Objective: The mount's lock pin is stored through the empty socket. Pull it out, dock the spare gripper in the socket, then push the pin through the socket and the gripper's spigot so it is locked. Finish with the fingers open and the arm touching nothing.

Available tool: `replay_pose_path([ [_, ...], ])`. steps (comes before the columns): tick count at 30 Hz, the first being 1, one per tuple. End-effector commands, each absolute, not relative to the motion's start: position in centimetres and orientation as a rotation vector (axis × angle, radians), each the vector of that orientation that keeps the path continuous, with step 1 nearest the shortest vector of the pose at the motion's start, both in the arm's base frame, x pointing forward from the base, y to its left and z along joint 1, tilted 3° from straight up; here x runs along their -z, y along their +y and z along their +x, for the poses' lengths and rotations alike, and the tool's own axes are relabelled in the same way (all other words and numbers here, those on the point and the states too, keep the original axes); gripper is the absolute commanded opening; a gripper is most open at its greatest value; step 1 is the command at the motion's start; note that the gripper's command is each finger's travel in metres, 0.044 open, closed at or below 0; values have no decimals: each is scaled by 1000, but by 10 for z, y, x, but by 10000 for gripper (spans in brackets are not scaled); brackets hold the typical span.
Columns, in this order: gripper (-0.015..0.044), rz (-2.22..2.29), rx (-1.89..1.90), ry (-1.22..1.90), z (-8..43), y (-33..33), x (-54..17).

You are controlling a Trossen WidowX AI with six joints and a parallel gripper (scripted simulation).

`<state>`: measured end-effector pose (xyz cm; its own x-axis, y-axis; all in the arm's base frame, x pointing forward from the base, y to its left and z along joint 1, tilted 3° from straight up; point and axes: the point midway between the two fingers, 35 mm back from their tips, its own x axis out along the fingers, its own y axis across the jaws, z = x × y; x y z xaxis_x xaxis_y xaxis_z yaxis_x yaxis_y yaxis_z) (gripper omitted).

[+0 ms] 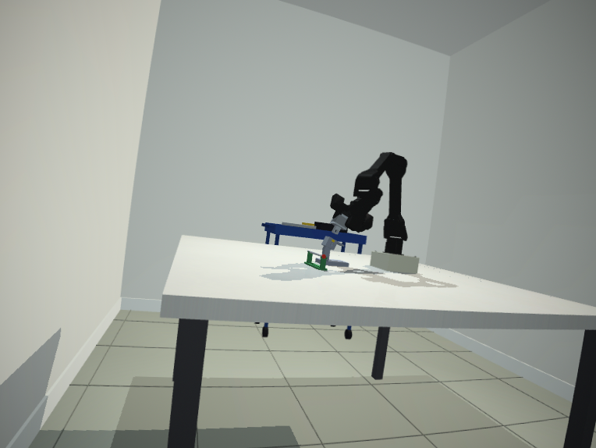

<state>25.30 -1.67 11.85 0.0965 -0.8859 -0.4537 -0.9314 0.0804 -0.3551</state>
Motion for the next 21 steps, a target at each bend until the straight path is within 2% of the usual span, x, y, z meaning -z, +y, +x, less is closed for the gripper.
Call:
replay_pose_path([
  [1,0,-1816,-98,1780,255,-18,-113],
  [21,0,-1816,-97,1778,265,-20,-88],
])
